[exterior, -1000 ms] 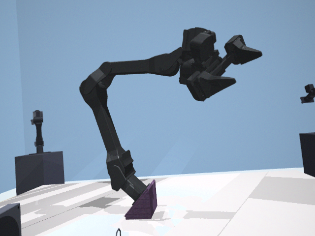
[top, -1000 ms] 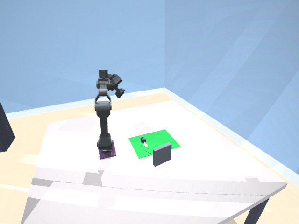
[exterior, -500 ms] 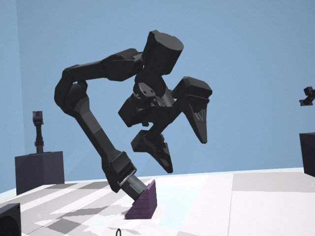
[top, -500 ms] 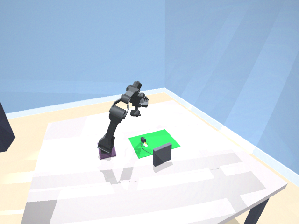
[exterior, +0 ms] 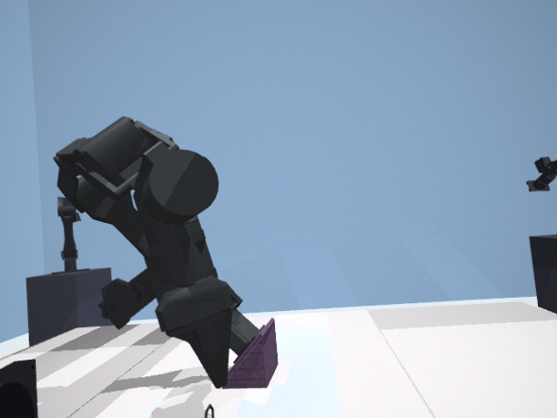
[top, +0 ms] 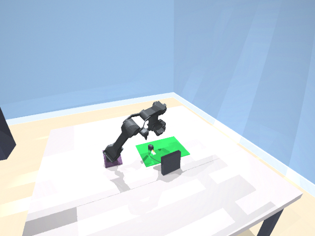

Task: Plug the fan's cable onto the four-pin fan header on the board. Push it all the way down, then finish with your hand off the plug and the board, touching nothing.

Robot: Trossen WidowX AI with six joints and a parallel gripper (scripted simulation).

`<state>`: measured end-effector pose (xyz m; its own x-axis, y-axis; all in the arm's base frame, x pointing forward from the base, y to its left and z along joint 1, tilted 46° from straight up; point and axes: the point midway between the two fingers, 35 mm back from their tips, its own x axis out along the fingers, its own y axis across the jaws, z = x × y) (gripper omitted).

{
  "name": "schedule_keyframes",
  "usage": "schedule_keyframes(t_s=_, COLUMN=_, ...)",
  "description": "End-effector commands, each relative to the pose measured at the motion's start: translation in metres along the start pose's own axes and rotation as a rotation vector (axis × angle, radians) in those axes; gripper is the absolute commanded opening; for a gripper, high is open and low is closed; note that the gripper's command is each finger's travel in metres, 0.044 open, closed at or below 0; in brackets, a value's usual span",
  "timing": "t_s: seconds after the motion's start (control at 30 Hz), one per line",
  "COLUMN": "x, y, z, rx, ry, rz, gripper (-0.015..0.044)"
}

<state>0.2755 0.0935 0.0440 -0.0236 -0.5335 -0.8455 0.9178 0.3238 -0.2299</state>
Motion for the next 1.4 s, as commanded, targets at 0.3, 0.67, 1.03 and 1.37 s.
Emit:
schedule_keyframes(t_s=0.3, x=0.037, y=-0.006, z=0.012, rx=0.036, ry=0.014, rz=-0.026, gripper=0.0440)
schedule_keyframes(t_s=0.67, x=0.048, y=-0.006, z=0.015, rx=0.036, ry=0.013, rz=-0.026, gripper=0.0440)
schedule_keyframes(t_s=1.03, x=0.066, y=-0.006, z=0.019, rx=0.036, ry=0.013, rz=-0.026, gripper=0.0440)
schedule_keyframes(t_s=1.37, x=0.079, y=-0.007, z=0.023, rx=0.036, ry=0.012, rz=-0.026, gripper=0.0440)
